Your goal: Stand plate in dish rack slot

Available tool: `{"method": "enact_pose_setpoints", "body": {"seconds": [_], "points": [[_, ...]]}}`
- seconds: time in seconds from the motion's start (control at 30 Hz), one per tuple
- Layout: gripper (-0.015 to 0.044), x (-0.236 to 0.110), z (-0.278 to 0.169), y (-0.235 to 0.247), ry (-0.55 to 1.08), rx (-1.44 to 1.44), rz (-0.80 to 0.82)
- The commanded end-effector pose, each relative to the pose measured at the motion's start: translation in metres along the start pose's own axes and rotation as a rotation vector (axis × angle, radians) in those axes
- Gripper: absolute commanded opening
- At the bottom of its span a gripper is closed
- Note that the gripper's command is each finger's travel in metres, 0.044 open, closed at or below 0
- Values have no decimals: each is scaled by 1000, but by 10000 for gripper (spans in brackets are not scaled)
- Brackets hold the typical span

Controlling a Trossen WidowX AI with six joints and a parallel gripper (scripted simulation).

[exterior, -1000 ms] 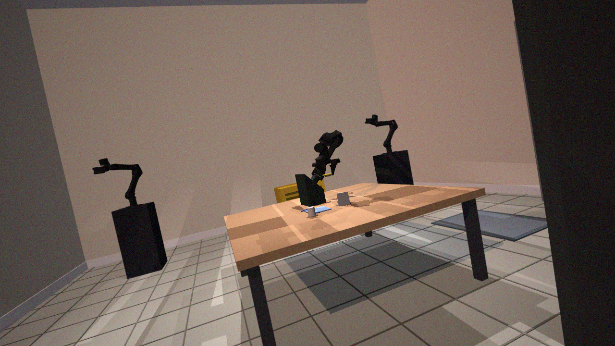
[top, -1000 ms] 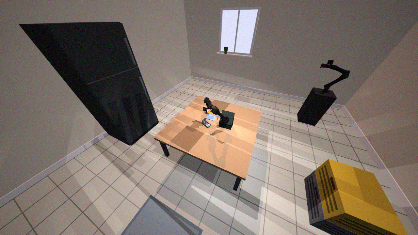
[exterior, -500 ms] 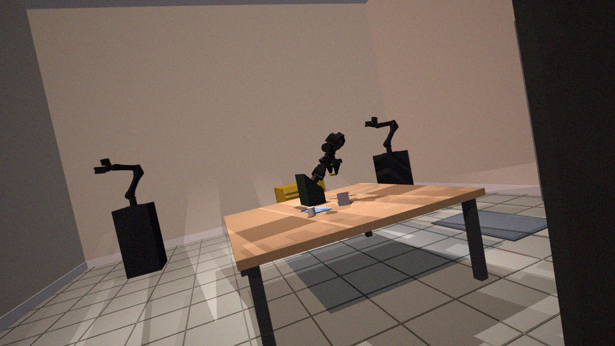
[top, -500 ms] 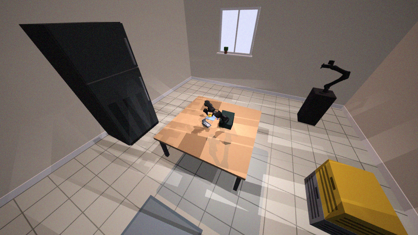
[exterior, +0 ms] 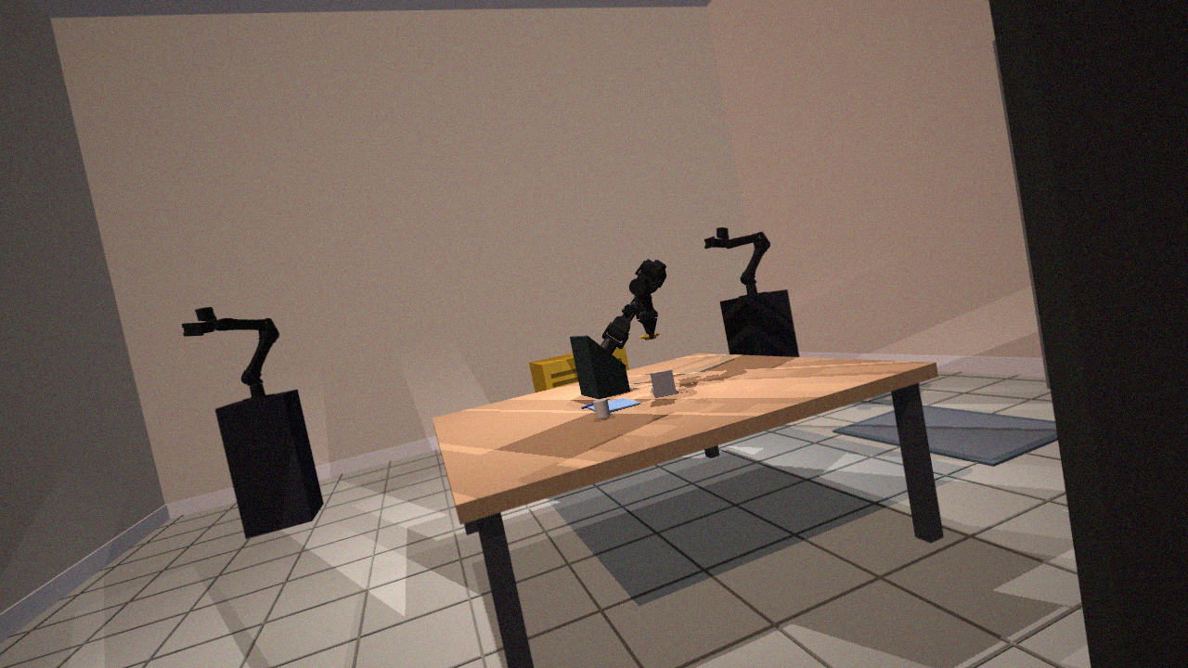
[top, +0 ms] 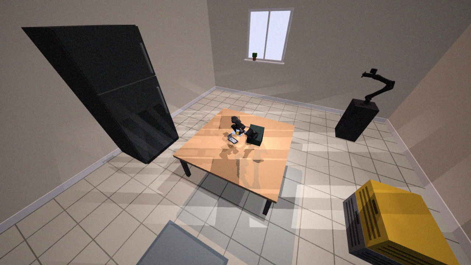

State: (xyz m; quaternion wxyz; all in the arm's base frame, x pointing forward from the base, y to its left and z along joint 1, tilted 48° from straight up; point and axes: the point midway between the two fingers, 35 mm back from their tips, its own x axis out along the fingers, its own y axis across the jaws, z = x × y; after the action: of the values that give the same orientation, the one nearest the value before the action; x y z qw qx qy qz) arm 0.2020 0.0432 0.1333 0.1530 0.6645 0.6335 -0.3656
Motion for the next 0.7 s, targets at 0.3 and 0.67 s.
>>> {"method": "enact_pose_setpoints", "body": {"seconds": [0.3,0.67], "points": [[0,19,11,-6,-127,-43,-40],[0,43,31,-8,-351,-162,-73]]}}
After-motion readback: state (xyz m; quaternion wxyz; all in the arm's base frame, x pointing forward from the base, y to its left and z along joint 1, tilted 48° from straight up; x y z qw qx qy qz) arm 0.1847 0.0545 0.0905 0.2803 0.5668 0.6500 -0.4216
